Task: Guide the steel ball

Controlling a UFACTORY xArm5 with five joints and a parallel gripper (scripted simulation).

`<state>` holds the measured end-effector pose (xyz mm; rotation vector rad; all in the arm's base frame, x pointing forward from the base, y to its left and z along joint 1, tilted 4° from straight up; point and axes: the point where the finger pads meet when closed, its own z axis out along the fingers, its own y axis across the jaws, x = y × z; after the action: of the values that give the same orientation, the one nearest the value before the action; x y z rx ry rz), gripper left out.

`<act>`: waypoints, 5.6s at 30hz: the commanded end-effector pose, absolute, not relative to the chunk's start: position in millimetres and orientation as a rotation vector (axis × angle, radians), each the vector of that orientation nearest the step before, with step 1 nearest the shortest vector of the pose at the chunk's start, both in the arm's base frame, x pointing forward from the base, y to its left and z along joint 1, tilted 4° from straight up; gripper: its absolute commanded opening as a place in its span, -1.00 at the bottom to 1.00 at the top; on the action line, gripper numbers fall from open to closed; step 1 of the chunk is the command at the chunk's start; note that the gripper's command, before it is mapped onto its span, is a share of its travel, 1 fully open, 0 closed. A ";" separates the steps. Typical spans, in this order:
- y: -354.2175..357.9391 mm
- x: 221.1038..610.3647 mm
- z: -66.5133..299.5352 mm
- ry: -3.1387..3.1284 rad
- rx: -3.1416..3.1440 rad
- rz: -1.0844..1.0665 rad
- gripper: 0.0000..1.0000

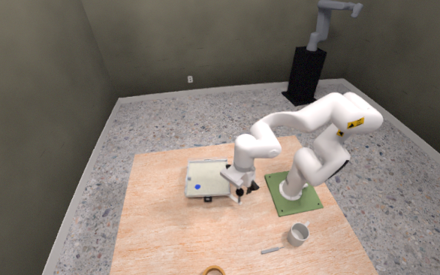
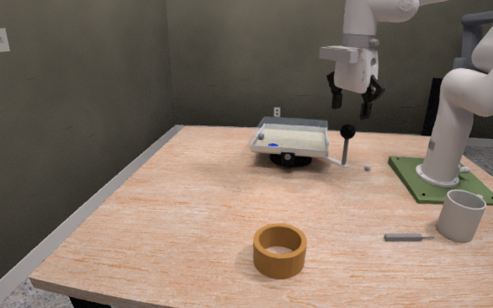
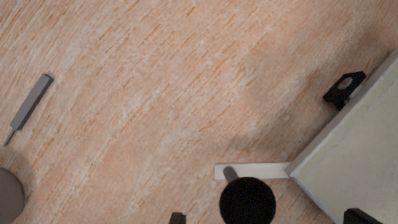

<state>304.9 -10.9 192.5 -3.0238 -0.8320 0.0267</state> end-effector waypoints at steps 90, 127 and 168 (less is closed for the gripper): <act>-10.1 305.6 179.7 -0.832 -3.025 0.021 0.24; -9.0 305.2 160.0 -0.832 -3.025 0.021 0.24; -8.5 305.2 153.5 -0.832 -3.025 0.021 0.24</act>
<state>304.1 -8.6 154.5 -3.0239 -0.8320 0.0266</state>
